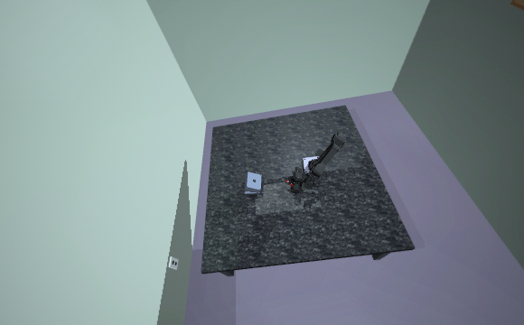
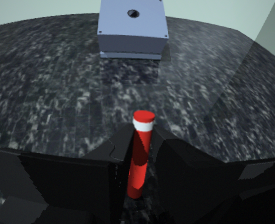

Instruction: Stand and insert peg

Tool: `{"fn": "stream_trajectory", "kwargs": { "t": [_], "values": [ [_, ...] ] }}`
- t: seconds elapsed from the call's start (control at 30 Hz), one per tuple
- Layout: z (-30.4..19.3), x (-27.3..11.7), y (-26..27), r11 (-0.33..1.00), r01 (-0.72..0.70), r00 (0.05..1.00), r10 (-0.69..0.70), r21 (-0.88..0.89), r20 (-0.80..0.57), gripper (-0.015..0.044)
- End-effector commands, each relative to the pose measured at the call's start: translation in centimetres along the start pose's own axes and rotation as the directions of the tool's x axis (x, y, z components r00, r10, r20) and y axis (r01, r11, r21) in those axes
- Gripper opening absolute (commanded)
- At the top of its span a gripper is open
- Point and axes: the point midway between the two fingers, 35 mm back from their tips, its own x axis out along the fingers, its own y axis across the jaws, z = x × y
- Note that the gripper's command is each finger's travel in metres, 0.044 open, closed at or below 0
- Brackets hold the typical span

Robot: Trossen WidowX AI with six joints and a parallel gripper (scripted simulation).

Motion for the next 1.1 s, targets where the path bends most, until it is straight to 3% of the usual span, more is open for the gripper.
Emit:
{"fn": "stream_trajectory", "kwargs": {
  "t": [0.0,1.07],
  "values": [
    [-0.1,-0.3,-0.1,1.000,-0.001,0.999,0.001,0.005,0.040,0.0050],
    [-1.4,-1.8,-0.2,1.000,0.004,0.958,-0.006,0.008,0.287,0.0050]
  ]
}}
